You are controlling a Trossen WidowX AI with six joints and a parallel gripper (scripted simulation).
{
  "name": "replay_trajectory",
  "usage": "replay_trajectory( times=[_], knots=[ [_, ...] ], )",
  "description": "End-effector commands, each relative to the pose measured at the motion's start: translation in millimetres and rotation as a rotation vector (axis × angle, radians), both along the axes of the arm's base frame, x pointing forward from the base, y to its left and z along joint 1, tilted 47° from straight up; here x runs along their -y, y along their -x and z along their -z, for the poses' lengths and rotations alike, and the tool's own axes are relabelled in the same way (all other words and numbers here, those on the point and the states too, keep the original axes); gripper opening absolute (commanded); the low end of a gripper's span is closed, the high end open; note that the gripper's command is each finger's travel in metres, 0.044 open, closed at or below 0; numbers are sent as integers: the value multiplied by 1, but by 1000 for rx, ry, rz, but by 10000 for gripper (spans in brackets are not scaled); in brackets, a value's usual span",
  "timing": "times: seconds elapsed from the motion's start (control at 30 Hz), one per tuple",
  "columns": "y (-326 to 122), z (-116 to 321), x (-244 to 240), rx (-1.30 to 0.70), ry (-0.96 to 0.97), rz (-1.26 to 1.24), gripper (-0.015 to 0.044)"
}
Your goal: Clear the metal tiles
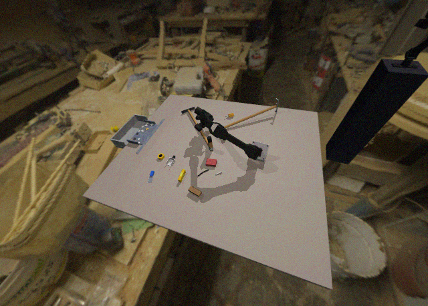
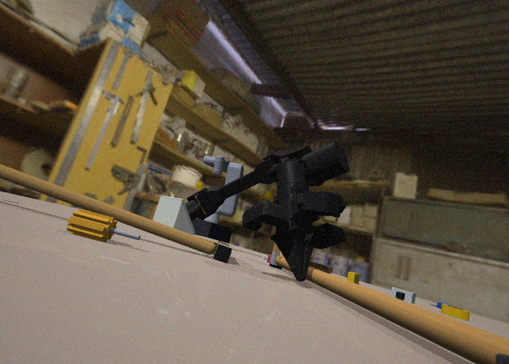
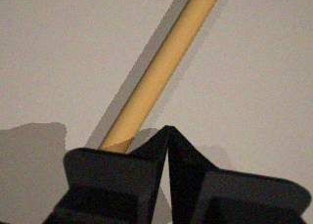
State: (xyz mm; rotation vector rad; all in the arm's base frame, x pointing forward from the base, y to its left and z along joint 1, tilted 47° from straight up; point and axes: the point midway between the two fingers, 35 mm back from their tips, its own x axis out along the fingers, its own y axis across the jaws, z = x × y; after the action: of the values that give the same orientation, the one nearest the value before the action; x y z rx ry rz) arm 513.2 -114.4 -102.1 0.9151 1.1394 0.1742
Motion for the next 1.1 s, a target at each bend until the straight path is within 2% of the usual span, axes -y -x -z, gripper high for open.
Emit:
replay_trajectory(
  times=[0.0, 1.07],
  knots=[
    [-5, -3, -3, -1, 2, 0, 0],
    [-26, -20, -17, -1, 2, 0, 0]
  ],
)
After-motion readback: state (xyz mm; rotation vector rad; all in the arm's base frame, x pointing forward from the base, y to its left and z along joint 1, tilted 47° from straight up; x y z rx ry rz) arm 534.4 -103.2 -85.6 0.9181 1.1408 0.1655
